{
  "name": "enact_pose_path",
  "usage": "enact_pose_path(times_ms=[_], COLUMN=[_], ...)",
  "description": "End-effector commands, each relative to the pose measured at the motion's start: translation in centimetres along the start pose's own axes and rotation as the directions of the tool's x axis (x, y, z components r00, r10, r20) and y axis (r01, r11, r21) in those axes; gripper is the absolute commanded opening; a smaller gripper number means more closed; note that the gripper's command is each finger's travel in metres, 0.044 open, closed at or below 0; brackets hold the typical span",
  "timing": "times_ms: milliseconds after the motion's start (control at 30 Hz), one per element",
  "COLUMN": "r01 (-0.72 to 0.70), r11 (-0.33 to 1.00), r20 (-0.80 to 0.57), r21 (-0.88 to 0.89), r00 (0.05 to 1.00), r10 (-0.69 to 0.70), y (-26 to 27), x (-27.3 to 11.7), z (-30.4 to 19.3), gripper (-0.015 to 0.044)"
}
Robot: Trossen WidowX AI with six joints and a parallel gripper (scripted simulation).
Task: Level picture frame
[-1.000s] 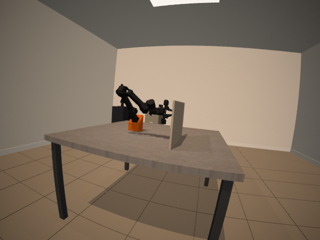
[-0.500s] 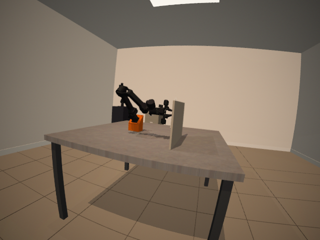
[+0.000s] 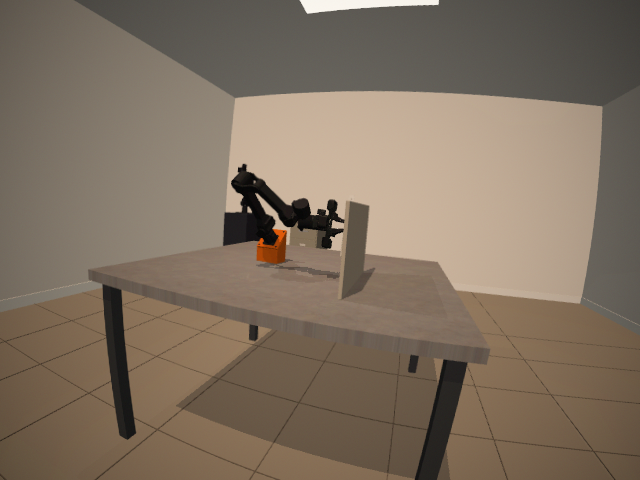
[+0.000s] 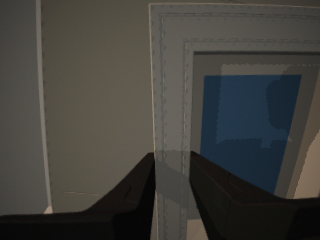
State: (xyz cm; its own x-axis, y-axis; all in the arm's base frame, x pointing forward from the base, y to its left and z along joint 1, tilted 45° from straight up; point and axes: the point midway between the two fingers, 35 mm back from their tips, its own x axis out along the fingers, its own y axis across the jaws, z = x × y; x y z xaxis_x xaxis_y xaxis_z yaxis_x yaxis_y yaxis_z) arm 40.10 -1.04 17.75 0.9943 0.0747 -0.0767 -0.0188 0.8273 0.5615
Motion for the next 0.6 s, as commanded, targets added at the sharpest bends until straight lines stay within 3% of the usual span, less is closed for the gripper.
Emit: enact_pose_path(times_ms=[0, 567], r01=[-0.021, -0.021], r11=[1.000, 1.000], r20=[0.001, 0.001], r21=[-0.001, -0.001], r00=[1.000, 1.000], r10=[0.021, 0.021], y=[0.54, 0.47], x=[0.09, 0.09], z=[0.28, 0.63], gripper=[0.0000, 0.0000])
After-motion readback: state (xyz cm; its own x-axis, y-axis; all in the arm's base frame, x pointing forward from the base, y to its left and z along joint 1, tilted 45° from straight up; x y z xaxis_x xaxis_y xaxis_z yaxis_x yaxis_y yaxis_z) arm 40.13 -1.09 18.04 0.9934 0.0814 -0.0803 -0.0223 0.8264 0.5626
